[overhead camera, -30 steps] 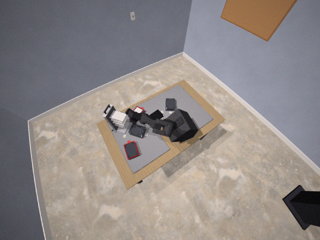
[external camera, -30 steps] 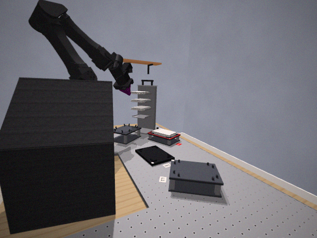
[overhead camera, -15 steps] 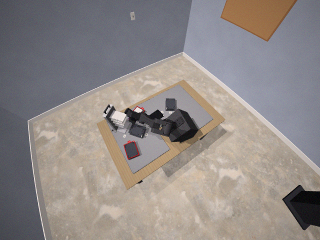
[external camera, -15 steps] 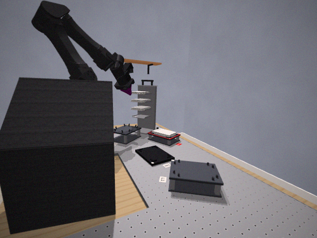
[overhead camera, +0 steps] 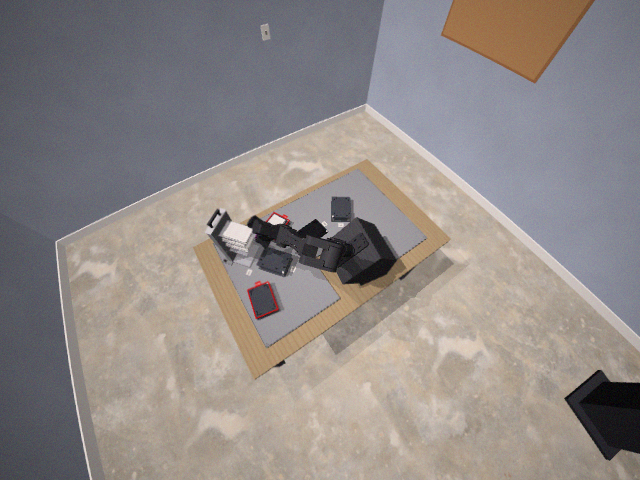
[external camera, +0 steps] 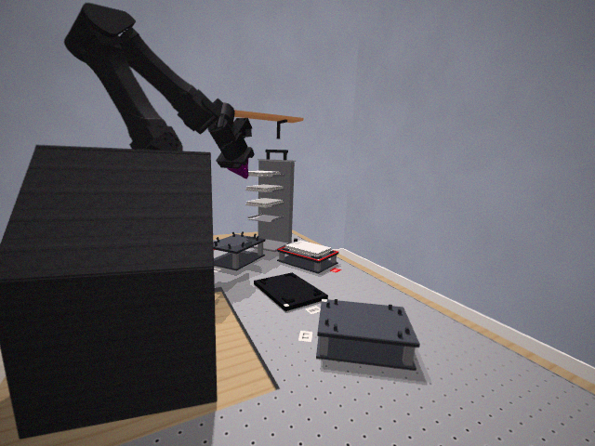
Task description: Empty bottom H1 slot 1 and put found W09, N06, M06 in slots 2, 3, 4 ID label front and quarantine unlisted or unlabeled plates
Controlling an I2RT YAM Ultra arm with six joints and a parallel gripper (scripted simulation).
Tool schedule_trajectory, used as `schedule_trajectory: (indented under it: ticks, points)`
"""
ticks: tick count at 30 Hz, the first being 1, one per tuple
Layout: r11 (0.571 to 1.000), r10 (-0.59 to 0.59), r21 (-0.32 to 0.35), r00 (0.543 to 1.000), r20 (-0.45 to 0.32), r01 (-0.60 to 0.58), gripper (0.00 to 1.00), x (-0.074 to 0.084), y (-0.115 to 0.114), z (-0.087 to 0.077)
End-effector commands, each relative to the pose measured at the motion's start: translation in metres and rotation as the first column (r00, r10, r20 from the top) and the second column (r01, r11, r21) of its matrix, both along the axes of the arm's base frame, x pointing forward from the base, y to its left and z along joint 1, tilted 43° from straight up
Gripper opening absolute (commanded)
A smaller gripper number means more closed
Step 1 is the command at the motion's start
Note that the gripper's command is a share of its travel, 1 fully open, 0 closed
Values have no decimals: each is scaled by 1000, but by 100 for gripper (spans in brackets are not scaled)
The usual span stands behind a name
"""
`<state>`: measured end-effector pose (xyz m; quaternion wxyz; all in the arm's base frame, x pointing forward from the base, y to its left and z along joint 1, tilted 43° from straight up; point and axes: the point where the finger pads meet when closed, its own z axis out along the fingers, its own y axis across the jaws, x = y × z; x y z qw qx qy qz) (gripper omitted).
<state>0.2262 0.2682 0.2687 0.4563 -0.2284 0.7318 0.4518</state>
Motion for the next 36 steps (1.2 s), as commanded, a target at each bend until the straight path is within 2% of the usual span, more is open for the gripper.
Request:
schedule_trajectory:
  ticks: [1, 36]
  points:
    - [1000, -10, 29, 999, 32, 9, 0, 6, 4, 19]
    - [999, -13, 30, 999, 32, 12, 0, 21, 15, 30]
